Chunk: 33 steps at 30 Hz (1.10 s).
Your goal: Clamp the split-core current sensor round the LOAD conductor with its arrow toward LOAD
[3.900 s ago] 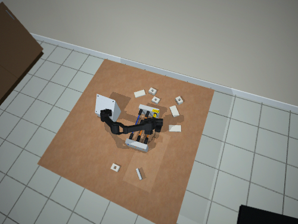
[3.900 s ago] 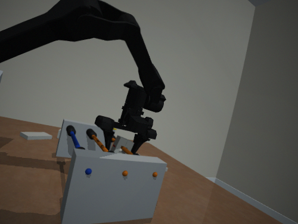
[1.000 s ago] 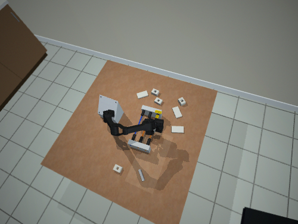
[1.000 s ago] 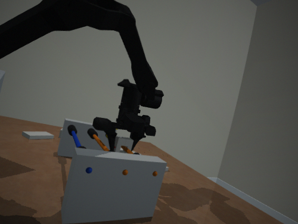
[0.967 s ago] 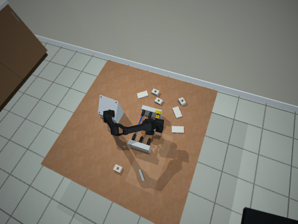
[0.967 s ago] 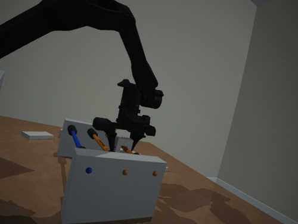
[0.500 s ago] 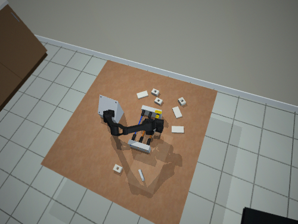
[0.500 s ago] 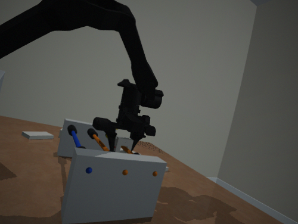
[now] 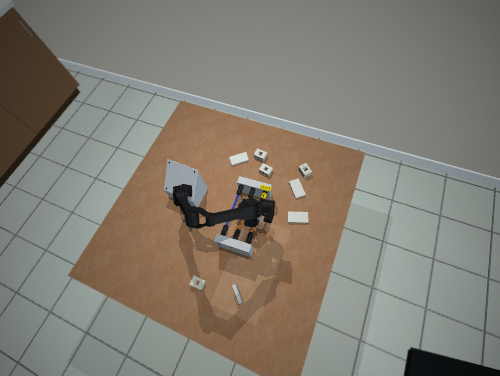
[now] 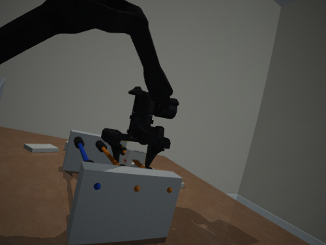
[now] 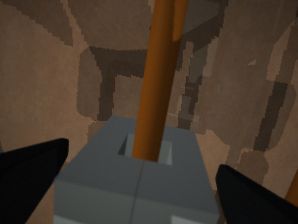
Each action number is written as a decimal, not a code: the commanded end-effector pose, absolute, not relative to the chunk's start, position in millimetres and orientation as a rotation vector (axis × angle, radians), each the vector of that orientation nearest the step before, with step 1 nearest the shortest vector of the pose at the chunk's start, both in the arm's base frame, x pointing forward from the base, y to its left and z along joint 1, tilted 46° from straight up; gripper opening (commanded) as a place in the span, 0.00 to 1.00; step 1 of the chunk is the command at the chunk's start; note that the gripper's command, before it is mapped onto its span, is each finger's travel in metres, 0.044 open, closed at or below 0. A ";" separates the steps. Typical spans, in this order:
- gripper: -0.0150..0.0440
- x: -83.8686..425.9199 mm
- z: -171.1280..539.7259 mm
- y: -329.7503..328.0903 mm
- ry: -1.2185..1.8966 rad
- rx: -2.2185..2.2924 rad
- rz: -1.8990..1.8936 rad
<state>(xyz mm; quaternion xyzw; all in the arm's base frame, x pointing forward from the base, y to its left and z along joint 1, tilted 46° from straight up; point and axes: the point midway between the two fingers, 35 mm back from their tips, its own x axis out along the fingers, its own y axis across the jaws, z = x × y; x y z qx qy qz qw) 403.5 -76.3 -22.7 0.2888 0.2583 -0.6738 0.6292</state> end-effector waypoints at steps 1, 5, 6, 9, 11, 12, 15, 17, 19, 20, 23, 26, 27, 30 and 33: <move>1.00 403.5 -22.5 -76.3 0.592 0.662 -1.544; 1.00 404.1 -21.4 -75.0 0.593 0.662 -1.545; 1.00 405.8 -17.8 -71.1 0.595 0.661 -1.547; 1.00 413.3 4.1 -48.2 0.608 0.655 -1.562; 1.00 416.0 21.1 -31.7 0.615 0.648 -1.575; 1.00 416.5 30.0 -23.6 0.617 0.644 -1.582; 1.00 415.5 51.0 -5.3 0.620 0.632 -1.598; 1.00 415.3 52.5 -4.0 0.620 0.631 -1.599; 1.00 415.3 52.5 -4.0 0.620 0.631 -1.599; 1.00 415.3 52.5 -4.0 0.620 0.631 -1.599; 1.00 415.3 52.5 -4.0 0.620 0.631 -1.599; 1.00 415.3 52.5 -4.0 0.620 0.631 -1.599; 1.00 415.3 52.5 -4.0 0.620 0.631 -1.599; 1.00 415.3 52.5 -4.0 0.620 0.631 -1.599; 1.00 415.3 52.5 -4.0 0.620 0.631 -1.599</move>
